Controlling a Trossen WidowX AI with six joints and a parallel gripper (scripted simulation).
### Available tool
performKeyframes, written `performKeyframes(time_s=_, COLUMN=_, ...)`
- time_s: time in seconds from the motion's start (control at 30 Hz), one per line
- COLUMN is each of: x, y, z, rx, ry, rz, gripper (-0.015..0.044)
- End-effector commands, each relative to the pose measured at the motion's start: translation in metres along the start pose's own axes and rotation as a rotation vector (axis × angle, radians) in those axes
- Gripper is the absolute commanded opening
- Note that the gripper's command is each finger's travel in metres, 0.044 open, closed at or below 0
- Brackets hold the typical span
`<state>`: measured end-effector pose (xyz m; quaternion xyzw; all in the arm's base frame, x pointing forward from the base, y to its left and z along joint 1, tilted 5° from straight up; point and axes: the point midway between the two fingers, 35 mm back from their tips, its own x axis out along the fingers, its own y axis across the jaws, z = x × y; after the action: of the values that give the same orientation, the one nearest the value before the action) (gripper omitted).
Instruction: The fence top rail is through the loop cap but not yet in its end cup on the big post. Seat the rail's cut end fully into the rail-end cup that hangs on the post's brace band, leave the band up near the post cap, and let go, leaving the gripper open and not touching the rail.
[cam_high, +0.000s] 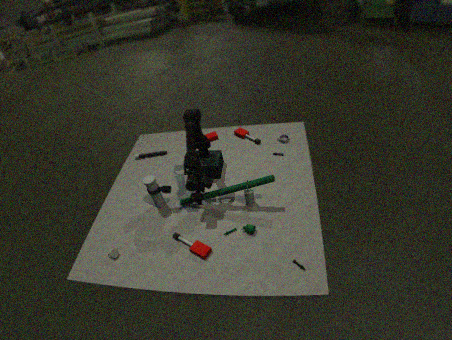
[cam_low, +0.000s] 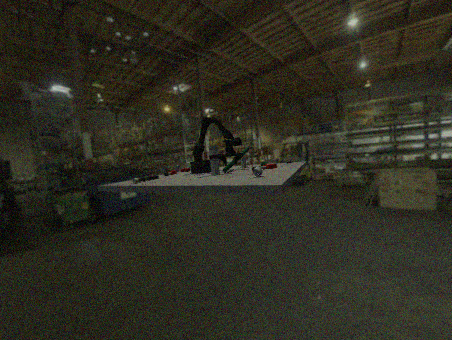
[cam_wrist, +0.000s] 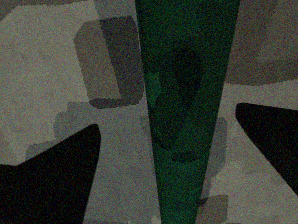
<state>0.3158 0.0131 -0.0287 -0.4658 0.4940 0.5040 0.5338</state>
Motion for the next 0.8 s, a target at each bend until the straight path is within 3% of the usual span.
performKeyframes(time_s=0.0, x=0.0101, y=0.004, z=-0.0013, rx=0.006, ry=0.006, rz=0.017, gripper=0.044)
performKeyframes(time_s=0.17, x=0.0124, y=0.0043, z=-0.0014, rx=0.006, ry=0.006, rz=0.017, gripper=0.044)
performKeyframes(time_s=0.43, x=0.0123, y=0.0041, z=-0.0014, rx=0.006, ry=0.006, rz=0.017, gripper=0.023)
performKeyframes(time_s=0.77, x=0.0123, y=0.0041, z=-0.0014, rx=0.006, ry=0.006, rz=0.017, gripper=0.0163)
